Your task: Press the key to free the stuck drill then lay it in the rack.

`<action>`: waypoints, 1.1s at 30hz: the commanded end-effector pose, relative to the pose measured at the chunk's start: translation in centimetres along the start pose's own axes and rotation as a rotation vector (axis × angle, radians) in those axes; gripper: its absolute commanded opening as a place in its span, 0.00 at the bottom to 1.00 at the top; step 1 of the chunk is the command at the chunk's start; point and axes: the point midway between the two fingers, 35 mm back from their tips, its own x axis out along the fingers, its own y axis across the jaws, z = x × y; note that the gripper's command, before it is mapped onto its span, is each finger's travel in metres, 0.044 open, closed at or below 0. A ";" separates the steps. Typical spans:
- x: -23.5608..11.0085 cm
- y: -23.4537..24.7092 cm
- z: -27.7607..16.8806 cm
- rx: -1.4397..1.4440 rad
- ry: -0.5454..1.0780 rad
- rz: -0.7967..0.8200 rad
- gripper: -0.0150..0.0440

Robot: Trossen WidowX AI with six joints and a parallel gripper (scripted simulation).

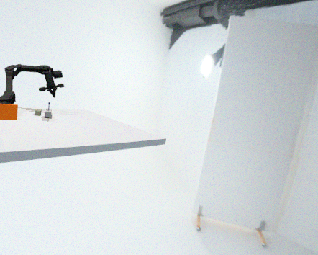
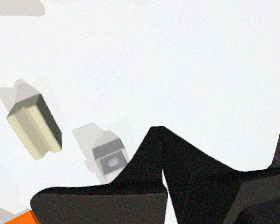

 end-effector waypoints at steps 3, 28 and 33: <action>1.8 -2.8 -9.3 0.518 0.106 0.103 0.25; 3.0 -1.7 -22.7 1.336 0.192 0.320 0.25; 3.5 -1.4 -22.9 1.349 0.195 0.325 0.25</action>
